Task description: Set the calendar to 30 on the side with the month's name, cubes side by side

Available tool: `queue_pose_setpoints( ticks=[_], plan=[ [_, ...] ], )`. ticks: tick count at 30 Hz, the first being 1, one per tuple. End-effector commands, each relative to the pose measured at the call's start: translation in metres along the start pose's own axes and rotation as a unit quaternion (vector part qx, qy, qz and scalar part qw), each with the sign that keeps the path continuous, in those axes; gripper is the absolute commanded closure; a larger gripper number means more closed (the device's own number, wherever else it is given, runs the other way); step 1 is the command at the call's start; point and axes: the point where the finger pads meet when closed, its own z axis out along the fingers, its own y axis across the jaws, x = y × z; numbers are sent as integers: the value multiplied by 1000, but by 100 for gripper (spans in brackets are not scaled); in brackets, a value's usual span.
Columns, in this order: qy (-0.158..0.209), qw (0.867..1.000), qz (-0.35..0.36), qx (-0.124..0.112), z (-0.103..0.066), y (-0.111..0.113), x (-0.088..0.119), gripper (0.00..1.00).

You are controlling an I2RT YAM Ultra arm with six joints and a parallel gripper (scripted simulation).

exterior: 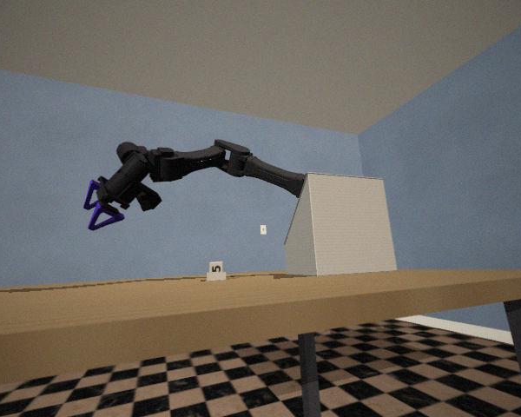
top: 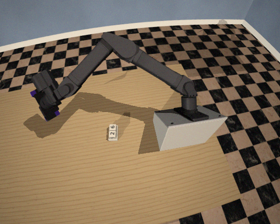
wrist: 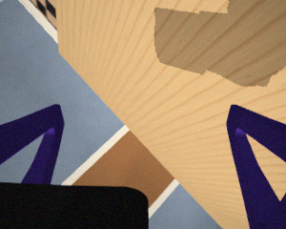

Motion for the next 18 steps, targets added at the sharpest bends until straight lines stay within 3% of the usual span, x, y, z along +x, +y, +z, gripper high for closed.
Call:
queue_pose_setpoints(
  ticks=[1, 7, 9, 10, 17, 18],
  plan=[
    [21, 996, -85, 23, -19, -5, 12, 0],
    [36, 980, -185, 59, -33, -24, 9, 0],
    [36, 980, -185, 59, -33, -24, 9, 0],
    [43, 970, -229, 74, -39, -32, 6, 0],
    [62, 936, -329, 109, -56, -51, -2, 0],
    [68, 925, -355, 118, -61, -57, -4, 0]
  ],
)
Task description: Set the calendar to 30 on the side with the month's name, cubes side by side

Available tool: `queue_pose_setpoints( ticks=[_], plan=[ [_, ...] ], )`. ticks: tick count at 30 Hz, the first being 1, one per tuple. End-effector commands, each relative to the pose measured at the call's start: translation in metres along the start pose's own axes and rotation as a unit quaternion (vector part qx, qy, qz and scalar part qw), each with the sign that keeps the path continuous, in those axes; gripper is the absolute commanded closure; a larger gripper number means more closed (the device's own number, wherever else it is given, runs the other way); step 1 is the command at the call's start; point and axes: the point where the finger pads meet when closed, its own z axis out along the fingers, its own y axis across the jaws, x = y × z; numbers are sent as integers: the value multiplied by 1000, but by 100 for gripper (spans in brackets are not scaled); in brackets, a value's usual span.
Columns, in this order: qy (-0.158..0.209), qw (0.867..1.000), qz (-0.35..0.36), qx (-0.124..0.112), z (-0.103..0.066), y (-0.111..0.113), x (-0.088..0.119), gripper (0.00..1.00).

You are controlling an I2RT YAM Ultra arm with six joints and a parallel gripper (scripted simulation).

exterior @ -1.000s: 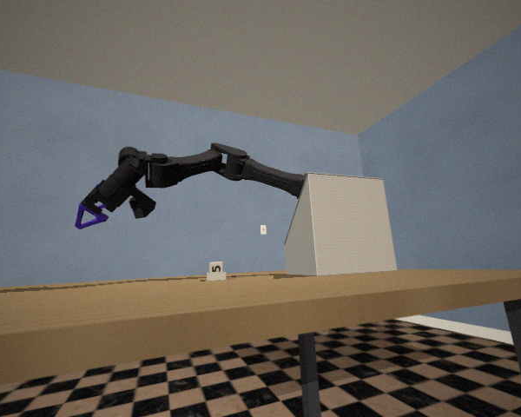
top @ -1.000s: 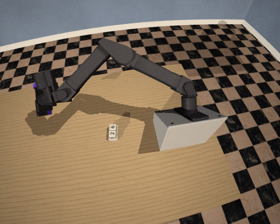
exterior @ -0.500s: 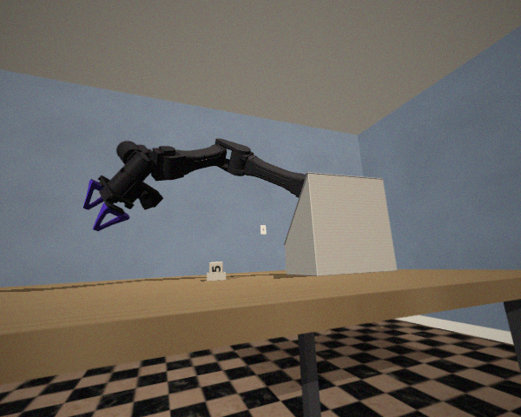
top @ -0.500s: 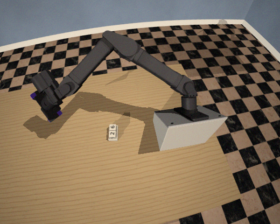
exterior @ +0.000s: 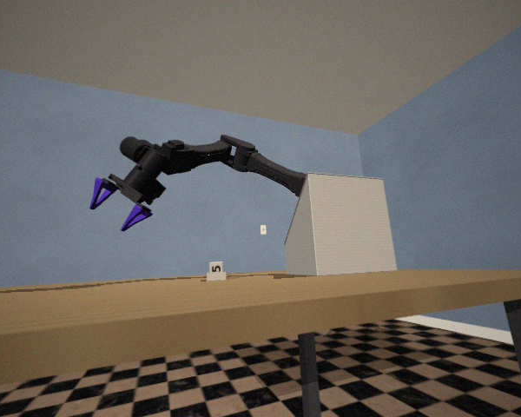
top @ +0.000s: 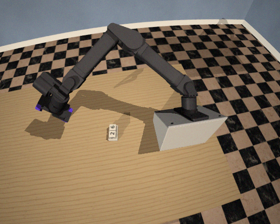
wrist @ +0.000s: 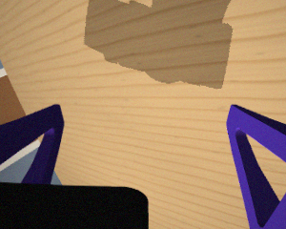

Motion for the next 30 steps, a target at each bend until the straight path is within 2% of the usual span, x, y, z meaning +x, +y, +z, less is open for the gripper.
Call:
queue_pose_setpoints(
  ticks=[1, 6, 8, 10, 13, 17, 23, 25, 27, 30],
  plan=[
    [21, 996, -87, 16, -19, -7, 10, 0],
    [41, 983, -173, 43, -31, -28, 12, 0],
    [41, 983, -173, 43, -31, -28, 12, 0],
    [54, 970, -228, 59, -39, -42, 12, 0],
    [65, 959, -267, 71, -45, -52, 12, 0],
    [84, 933, -337, 91, -57, -71, 11, 0],
    [115, 884, -436, 118, -76, -100, 6, 0],
    [115, 884, -436, 118, -76, -100, 6, 0],
    [132, 854, -486, 131, -87, -115, 2, 0],
    [148, 824, -528, 142, -96, -128, -3, 0]
  ],
)
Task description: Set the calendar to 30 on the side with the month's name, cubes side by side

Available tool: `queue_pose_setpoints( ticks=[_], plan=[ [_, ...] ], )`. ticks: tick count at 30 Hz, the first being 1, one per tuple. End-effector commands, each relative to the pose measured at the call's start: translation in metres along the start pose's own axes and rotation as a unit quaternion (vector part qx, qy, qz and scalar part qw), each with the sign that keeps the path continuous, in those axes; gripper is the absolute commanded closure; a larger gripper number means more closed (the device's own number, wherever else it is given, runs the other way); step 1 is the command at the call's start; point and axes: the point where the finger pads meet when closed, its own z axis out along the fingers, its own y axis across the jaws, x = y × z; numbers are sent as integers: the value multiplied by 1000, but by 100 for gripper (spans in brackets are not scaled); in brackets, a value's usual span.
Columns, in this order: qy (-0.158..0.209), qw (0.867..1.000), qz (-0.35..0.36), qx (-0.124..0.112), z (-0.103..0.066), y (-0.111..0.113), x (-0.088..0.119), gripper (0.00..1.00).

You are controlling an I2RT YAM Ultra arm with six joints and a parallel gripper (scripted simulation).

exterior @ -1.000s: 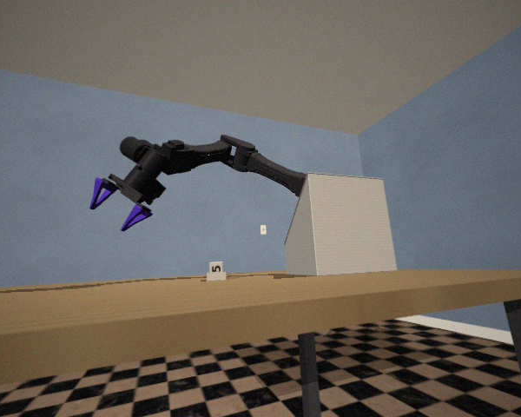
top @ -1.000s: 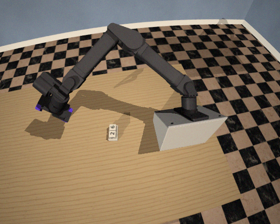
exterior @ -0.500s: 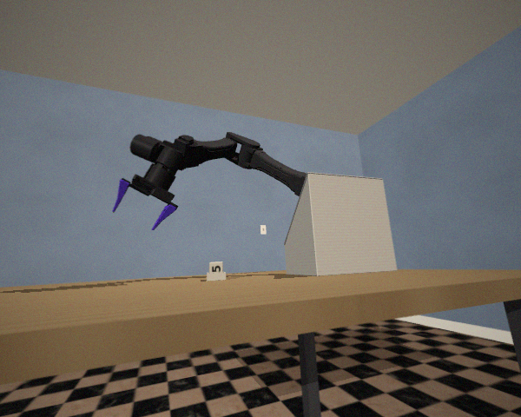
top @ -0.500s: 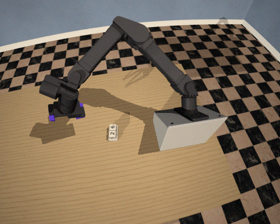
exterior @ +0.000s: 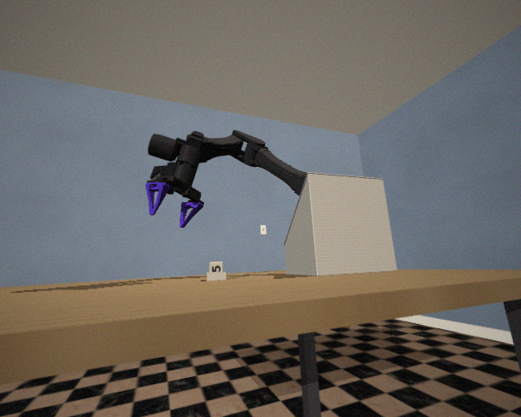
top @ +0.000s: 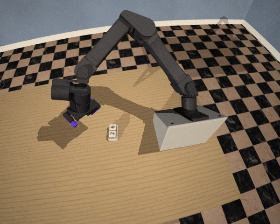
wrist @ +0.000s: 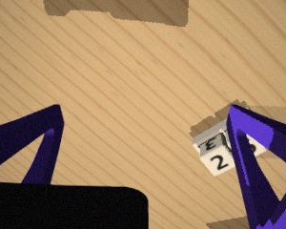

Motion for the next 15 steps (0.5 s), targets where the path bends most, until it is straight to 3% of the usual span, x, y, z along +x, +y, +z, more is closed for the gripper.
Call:
queue_pose_setpoints(
  ticks=[1, 6, 10, 13, 15],
  plan=[
    [20, 996, -90, 11, -15, -11, 14, 0],
    [45, 985, -162, 26, -23, -29, 30, 0],
    [75, 966, -243, 42, -32, -51, 46, 0],
    [75, 966, -245, 42, -32, -51, 47, 0],
    [97, 947, -302, 52, -39, -68, 58, 0]
  ],
)
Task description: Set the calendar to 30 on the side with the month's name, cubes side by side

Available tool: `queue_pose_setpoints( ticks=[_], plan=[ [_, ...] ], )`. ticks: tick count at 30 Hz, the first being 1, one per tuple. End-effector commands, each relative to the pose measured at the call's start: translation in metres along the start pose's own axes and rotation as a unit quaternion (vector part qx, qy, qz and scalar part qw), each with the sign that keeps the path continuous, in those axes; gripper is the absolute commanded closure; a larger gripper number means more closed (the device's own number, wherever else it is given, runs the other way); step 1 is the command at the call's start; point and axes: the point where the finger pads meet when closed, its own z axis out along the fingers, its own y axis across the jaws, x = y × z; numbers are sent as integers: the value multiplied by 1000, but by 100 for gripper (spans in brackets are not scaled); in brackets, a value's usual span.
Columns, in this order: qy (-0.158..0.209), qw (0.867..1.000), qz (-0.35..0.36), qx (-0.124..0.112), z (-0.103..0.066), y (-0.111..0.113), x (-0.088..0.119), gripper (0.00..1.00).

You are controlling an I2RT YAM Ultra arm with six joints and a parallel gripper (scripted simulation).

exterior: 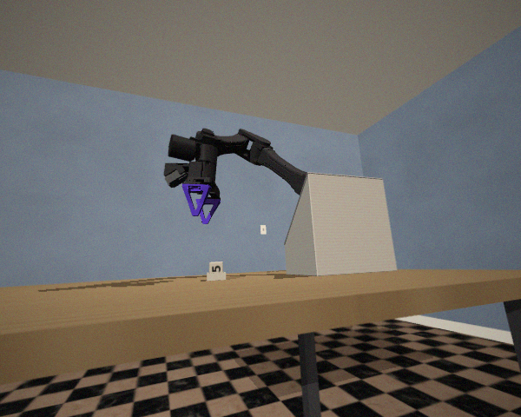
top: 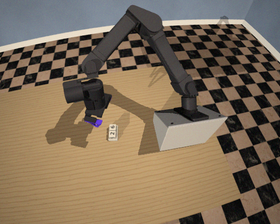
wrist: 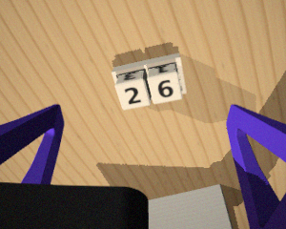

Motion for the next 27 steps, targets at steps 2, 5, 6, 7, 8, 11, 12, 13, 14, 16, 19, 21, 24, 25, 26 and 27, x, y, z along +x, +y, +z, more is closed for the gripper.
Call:
queue_pose_setpoints(
  ticks=[2, 5, 6, 7, 8, 11, 12, 13, 14, 16, 19, 21, 24, 25, 26, 27],
  plan=[
    [24, 996, -90, 11, -12, -10, 22, 0],
    [36, 992, -119, 15, -14, -16, 31, 0],
    [36, 992, -121, 15, -14, -16, 31, 0],
    [37, 992, -121, 15, -14, -16, 31, 0],
    [37, 992, -121, 15, -14, -16, 31, 0],
    [37, 992, -121, 15, -14, -16, 31, 0],
    [37, 992, -121, 15, -14, -16, 31, 0],
    [37, 992, -121, 15, -14, -16, 31, 0],
    [37, 992, -121, 15, -14, -16, 31, 0],
    [37, 992, -121, 15, -14, -16, 31, 0],
    [37, 992, -121, 15, -14, -16, 31, 0],
    [37, 992, -121, 15, -14, -16, 31, 0],
    [37, 992, -122, 15, -14, -16, 31, 0],
    [37, 991, -125, 15, -14, -16, 31, 0],
    [37, 991, -130, 15, -13, -16, 31, 0],
    [37, 990, -138, 15, -13, -16, 31, 0]
  ],
)
